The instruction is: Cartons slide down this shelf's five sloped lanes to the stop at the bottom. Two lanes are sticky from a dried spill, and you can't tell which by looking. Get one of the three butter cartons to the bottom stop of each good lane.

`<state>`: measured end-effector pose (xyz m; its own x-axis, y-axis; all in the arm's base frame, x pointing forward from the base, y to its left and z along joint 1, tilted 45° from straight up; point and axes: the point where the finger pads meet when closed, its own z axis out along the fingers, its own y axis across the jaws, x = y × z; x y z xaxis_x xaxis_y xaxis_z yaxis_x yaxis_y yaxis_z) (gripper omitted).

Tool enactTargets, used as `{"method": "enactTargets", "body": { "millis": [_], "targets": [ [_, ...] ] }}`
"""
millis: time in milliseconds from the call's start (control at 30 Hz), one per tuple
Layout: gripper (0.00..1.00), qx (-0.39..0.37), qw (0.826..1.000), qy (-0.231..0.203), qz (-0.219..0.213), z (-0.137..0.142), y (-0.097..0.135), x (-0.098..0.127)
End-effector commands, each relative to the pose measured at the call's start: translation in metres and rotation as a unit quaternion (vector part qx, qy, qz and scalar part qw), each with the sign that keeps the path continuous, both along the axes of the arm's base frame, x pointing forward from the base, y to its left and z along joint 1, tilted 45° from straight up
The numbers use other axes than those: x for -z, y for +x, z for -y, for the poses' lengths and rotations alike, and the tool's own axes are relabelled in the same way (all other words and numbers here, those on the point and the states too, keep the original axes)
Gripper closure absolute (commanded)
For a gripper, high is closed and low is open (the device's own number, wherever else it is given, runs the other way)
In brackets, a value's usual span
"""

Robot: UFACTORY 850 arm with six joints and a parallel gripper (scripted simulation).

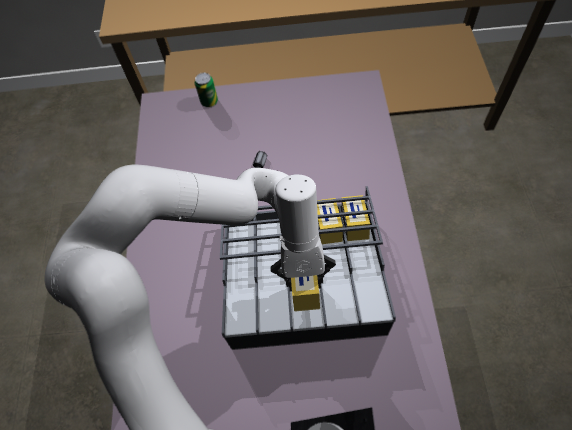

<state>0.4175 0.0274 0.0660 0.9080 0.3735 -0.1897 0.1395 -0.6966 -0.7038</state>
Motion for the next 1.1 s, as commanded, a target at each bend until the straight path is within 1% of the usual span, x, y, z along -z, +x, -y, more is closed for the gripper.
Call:
{"method": "enactTargets", "body": {
  "millis": [0,167,200,1067],
  "targets": [
    [1.00,0.000,1.000,0.000,0.001,0.000,0.001,0.000],
    [1.00,0.000,1.000,0.000,0.001,0.000,0.001,0.000],
    [1.00,0.000,1.000,0.000,0.000,-0.012,-0.007,0.013],
    [1.00,0.000,1.000,0.000,0.001,-0.013,-0.008,0.014]
  ]
}}
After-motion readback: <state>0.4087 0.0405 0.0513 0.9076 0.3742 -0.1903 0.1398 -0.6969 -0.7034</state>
